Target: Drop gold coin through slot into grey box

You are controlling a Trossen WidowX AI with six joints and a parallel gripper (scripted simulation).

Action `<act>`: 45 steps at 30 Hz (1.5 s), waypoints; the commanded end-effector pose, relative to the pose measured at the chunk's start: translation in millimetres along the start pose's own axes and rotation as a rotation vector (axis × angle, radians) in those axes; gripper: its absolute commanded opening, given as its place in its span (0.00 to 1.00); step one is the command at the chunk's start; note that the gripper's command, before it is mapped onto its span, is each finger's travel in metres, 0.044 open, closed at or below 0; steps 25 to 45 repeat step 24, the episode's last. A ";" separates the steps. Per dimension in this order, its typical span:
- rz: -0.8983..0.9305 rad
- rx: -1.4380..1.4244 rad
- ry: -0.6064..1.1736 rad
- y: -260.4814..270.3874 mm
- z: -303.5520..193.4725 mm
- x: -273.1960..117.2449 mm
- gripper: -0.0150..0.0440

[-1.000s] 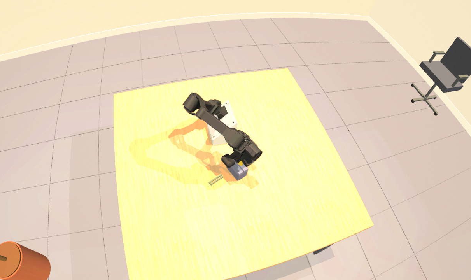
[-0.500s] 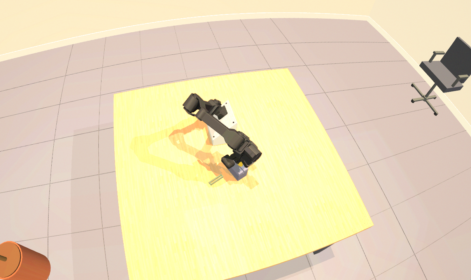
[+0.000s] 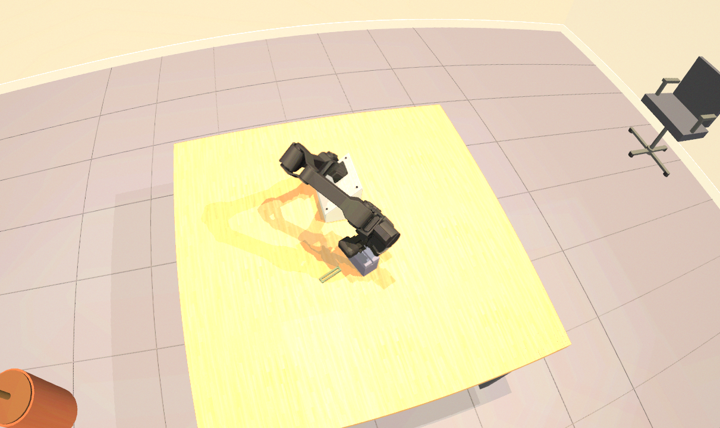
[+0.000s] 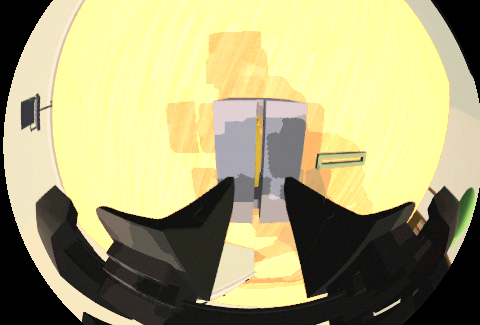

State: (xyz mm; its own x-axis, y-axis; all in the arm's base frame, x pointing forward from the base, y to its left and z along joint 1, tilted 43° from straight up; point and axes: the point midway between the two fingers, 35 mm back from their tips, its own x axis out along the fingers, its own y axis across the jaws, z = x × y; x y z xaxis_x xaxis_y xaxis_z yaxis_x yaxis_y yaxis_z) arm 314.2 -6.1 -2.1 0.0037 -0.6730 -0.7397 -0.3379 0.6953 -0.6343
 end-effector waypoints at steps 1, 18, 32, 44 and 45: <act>0.000 0.001 0.000 -0.1 0.0 -1.3 0.57; -0.004 -0.007 0.007 0.3 -4.2 -60.4 1.00; -0.004 -0.007 0.007 0.3 -4.2 -60.4 1.00; -0.004 -0.007 0.007 0.3 -4.2 -60.4 1.00; -0.004 -0.007 0.007 0.3 -4.2 -60.4 1.00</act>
